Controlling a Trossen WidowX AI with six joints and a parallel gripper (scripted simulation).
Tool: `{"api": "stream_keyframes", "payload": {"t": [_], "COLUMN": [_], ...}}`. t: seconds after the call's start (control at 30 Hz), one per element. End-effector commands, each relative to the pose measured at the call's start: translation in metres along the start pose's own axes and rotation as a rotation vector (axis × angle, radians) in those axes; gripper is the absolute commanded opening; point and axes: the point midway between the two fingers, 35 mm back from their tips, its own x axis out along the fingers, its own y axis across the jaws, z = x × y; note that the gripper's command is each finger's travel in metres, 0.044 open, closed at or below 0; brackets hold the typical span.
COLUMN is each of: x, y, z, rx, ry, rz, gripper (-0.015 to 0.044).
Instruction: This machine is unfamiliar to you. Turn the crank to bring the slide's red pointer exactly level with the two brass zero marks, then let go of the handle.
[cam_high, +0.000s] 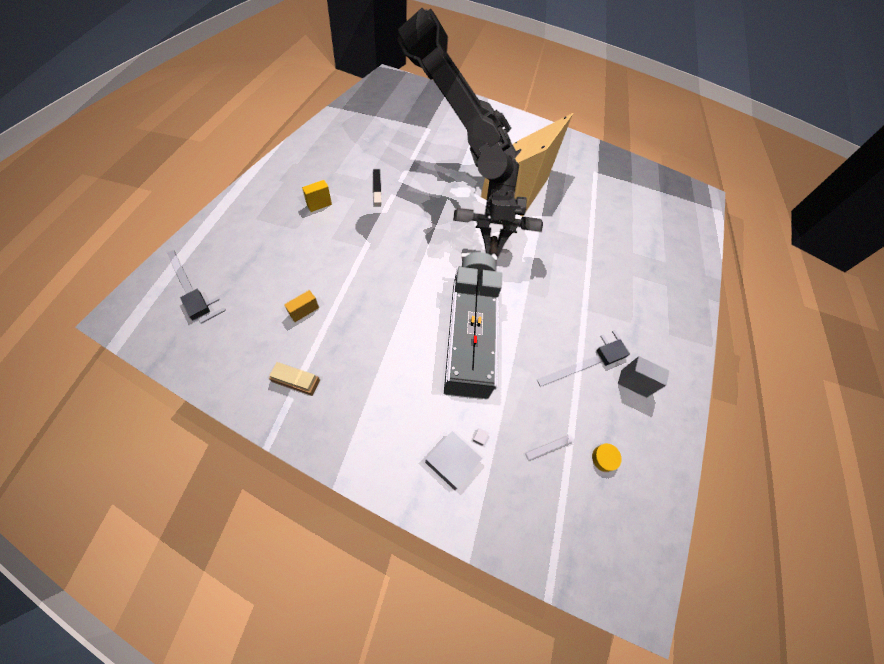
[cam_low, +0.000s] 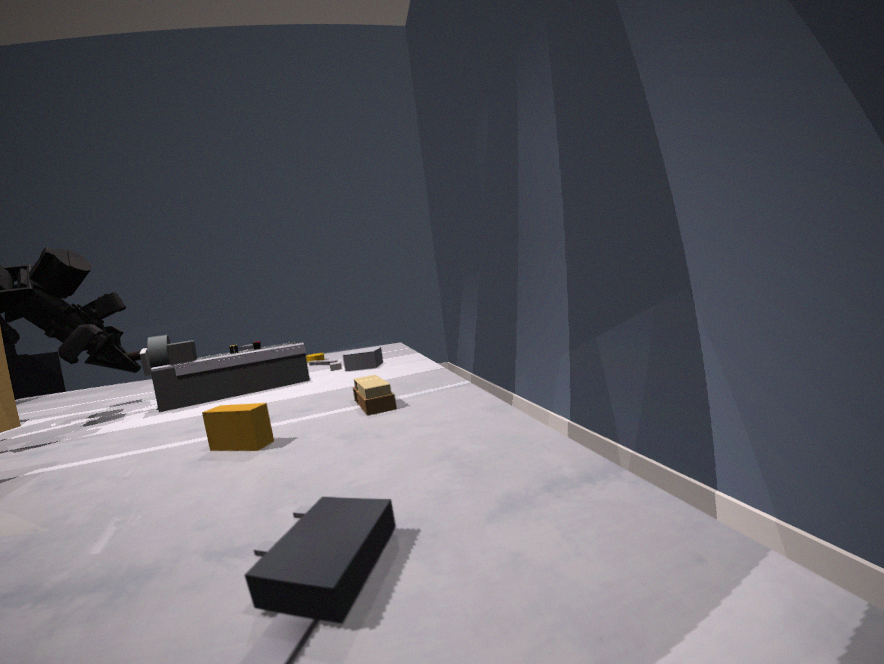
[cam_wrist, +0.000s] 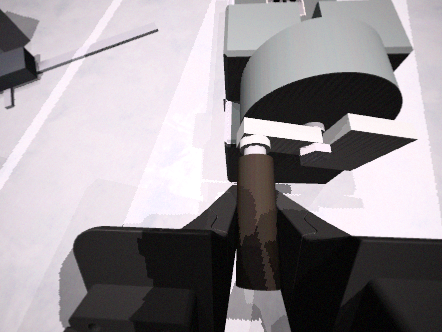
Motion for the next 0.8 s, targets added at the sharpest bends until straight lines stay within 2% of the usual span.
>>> {"api": "stream_keyframes", "payload": {"t": [0.0, 0.77], "x": [-0.007, -0.018], "y": [-0.002, -0.026], "z": [0.006, 0.018], "rx": [-0.005, -0.005], "ry": [-0.010, -0.009], "rz": [-0.004, -0.005], "gripper": [0.0000, 0.0000]}}
